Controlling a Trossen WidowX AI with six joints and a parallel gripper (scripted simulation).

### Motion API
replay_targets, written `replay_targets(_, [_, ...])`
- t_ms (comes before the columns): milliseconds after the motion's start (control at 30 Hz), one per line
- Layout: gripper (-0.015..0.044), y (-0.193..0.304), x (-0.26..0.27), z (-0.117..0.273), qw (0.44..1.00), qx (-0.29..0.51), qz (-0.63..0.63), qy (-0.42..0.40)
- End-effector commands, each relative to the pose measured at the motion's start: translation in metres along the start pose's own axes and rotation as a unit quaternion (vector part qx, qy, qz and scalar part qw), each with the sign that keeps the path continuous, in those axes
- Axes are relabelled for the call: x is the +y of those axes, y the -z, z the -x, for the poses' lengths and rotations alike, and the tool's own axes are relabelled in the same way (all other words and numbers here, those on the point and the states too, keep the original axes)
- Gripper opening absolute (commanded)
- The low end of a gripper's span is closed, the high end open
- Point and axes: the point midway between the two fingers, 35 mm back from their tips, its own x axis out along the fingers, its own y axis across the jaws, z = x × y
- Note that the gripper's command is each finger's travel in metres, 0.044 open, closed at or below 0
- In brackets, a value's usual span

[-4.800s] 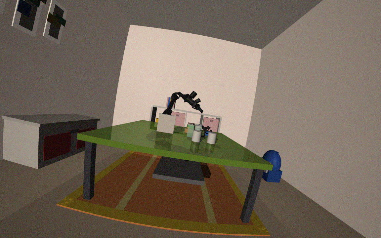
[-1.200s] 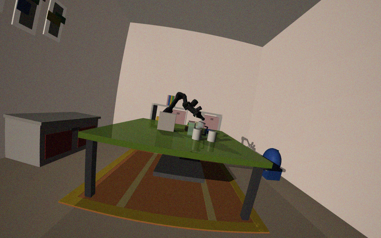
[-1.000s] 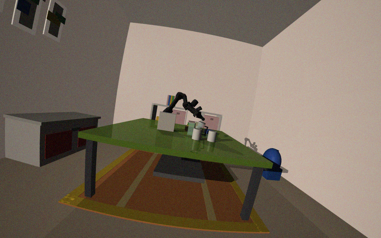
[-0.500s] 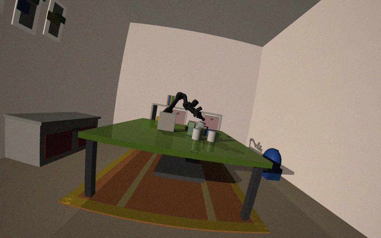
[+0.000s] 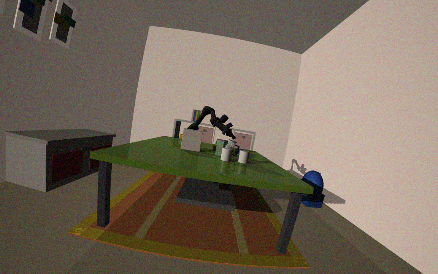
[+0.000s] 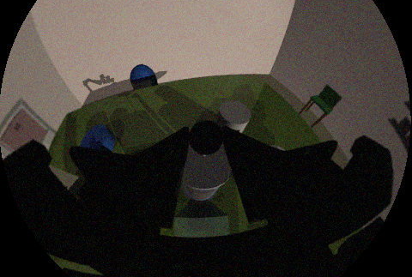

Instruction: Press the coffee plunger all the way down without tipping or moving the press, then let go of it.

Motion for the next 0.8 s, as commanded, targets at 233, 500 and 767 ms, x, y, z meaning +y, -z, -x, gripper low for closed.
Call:
replay_targets(233, [0.0364,0.0,0.0,0.0,1.0,0.0,0.0,0.0])
replay_targets(500, [0.044,-0.005,0.0,0.005,1.0,0.001,0.0,0.001])
replay_targets(767, [0.044,-0.053,0.006,0.066,1.0,0.007,-0.001,0.001])
